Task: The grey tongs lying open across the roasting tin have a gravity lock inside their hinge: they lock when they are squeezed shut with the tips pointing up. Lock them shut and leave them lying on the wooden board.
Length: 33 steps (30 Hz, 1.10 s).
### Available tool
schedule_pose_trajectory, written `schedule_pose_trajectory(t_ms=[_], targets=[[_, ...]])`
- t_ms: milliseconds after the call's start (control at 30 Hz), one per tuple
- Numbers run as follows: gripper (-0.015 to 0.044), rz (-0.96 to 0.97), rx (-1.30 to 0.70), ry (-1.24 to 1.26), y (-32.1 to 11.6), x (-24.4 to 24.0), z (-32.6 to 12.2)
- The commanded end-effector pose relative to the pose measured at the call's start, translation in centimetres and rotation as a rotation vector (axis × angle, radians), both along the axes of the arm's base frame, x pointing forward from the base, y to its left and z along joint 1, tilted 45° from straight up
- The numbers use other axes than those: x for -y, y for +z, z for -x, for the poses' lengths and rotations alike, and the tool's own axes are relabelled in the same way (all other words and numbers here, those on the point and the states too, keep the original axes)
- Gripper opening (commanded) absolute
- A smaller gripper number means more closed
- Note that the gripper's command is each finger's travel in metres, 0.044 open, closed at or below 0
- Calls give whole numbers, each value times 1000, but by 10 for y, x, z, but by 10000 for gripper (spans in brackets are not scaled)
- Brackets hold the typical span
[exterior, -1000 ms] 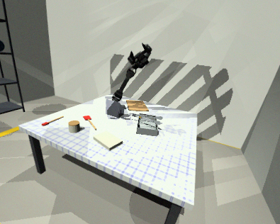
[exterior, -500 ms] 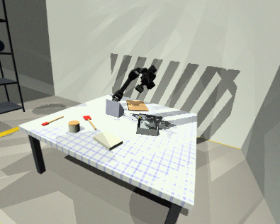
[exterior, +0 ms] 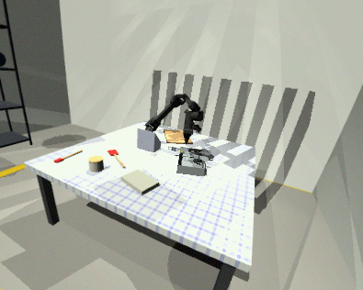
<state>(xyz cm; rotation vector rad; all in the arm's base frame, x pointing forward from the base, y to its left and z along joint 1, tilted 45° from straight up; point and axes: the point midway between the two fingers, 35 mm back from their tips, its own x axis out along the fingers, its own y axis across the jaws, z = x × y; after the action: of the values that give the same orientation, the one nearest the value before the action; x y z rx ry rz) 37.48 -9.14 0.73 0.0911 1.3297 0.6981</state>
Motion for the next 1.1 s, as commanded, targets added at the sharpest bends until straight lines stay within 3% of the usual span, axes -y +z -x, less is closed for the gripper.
schedule_pose_trajectory(t_ms=[0,1067], targets=[[440,-223,-222,-124,8,-49,17],[440,-231,-233,-130,1,-71,17]])
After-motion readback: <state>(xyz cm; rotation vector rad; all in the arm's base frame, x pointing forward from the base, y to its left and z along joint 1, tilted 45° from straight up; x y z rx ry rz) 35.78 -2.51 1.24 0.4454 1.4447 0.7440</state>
